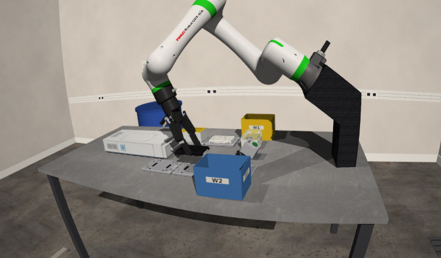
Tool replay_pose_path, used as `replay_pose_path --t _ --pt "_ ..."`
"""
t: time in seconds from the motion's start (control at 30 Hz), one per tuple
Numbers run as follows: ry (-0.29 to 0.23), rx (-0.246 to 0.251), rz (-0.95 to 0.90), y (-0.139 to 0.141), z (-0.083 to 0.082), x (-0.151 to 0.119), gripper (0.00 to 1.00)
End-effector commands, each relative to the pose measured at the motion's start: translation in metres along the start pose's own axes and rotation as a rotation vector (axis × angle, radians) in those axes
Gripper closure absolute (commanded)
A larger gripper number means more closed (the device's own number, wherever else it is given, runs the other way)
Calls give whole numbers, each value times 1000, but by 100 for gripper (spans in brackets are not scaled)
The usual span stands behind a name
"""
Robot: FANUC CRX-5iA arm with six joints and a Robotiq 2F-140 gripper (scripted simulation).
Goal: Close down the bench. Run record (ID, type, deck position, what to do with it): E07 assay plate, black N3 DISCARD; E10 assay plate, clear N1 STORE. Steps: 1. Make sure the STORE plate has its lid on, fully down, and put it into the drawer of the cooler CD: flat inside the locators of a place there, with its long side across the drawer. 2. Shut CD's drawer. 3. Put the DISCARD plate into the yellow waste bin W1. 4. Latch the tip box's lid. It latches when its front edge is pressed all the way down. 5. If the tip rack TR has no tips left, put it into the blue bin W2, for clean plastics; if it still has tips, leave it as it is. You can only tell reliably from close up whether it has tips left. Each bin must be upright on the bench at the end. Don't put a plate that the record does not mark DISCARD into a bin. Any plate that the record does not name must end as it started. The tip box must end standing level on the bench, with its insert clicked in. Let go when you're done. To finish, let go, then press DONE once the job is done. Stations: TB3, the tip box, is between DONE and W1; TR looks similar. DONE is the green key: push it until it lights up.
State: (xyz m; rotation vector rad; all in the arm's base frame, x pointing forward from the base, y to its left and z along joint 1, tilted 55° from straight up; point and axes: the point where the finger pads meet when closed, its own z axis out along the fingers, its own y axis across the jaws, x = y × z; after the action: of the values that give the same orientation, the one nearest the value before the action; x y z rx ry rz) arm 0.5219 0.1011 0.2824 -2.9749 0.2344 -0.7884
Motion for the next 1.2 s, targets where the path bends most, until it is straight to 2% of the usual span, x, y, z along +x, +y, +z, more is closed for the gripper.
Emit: replay_pose_path --t 0.0,1.17 --pt "1 1 0 0 -3 -1 90" --pt "1 1 0 0 -39 -18 90"
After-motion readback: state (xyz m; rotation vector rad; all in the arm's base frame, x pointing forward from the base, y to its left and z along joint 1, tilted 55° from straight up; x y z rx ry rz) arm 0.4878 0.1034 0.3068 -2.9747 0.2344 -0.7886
